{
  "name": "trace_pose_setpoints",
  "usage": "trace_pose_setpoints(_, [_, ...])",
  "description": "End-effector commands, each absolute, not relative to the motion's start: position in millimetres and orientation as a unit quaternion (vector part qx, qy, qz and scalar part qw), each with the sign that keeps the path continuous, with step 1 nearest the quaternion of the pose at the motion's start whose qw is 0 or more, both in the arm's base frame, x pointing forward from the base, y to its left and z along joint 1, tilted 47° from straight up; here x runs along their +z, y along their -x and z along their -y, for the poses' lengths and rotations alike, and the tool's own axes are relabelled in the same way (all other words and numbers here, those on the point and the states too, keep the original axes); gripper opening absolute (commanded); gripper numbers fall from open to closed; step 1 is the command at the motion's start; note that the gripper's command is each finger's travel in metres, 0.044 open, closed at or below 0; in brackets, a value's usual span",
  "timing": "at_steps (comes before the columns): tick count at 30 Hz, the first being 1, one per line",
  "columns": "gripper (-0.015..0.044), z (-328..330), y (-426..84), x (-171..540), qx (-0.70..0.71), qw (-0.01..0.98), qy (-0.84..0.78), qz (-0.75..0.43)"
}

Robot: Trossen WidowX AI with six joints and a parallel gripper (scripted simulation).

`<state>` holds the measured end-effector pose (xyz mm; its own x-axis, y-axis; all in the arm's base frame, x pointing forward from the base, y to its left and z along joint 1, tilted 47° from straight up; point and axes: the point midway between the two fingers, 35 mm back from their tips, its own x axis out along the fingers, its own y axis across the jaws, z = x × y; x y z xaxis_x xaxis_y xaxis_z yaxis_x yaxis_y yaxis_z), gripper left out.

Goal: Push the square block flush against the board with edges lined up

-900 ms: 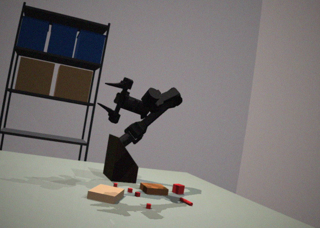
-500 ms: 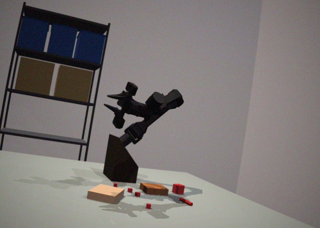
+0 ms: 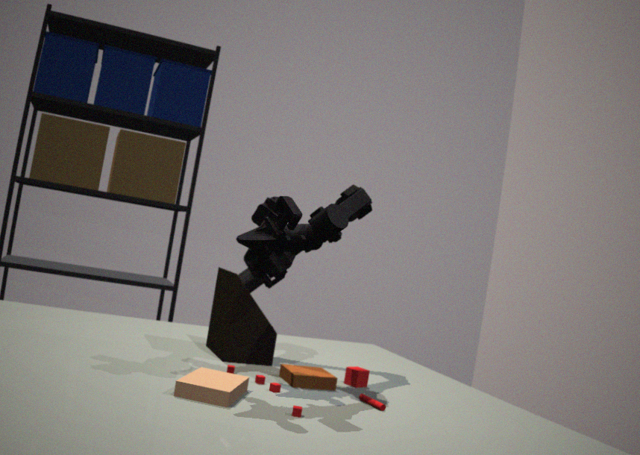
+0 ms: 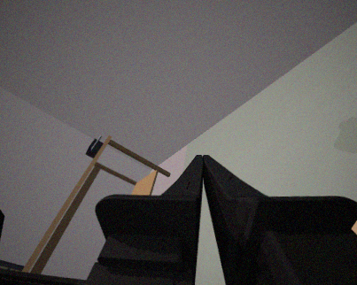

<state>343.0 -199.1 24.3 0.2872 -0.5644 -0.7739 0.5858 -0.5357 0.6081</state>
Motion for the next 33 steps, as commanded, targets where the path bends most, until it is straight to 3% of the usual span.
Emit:
trace_pose_setpoints(1, [0.0000, 173.3, -345.5, 24.3, -0.571, 0.511, -0.638, -0.073])
trace_pose_setpoints(33, [0.0000, -17.4, -311.0, 33.5, -0.247, 0.667, -0.528, -0.463])
